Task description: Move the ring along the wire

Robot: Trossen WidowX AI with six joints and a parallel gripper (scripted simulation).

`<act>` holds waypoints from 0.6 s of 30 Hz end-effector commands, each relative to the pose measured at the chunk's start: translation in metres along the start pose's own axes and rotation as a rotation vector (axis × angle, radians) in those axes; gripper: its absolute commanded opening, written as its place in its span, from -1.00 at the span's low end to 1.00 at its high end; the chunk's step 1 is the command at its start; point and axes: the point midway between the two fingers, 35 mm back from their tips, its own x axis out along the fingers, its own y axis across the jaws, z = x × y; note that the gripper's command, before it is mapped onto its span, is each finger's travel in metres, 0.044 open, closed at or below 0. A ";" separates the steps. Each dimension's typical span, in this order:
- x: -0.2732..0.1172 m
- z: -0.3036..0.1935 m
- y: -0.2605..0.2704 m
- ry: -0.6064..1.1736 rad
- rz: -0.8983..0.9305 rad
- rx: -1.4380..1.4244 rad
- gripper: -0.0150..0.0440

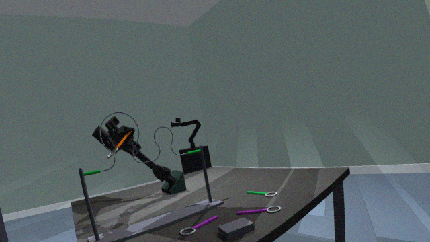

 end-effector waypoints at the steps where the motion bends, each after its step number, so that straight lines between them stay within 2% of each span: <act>1: -0.001 -0.001 0.009 -0.004 0.018 0.006 -1.00; 18: -0.003 0.002 0.029 -0.002 0.042 0.066 -1.00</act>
